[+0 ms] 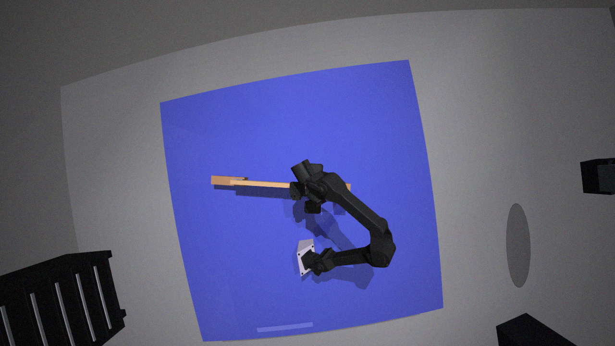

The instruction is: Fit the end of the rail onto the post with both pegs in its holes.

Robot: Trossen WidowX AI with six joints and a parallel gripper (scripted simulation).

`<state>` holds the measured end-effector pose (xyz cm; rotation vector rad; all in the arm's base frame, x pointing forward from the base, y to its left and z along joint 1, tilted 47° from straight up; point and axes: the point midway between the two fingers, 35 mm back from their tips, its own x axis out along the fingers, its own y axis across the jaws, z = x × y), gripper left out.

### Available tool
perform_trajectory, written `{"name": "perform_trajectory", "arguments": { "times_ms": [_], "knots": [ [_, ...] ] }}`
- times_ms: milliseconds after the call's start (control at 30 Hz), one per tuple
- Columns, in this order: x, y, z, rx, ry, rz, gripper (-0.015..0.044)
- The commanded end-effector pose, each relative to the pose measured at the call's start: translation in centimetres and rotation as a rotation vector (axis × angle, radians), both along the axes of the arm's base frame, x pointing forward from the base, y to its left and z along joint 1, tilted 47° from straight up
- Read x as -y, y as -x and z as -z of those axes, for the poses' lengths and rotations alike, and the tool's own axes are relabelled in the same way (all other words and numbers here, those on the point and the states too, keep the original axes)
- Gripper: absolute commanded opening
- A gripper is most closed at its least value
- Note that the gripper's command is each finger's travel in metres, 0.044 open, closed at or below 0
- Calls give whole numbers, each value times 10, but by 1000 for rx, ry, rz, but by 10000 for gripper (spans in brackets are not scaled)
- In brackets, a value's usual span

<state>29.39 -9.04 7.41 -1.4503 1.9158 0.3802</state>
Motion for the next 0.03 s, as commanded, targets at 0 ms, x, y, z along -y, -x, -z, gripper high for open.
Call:
{"name": "perform_trajectory", "arguments": {
  "times_ms": [0],
  "knots": [
    [-1,-1,0,4,-3,2,440]
  ]
}}
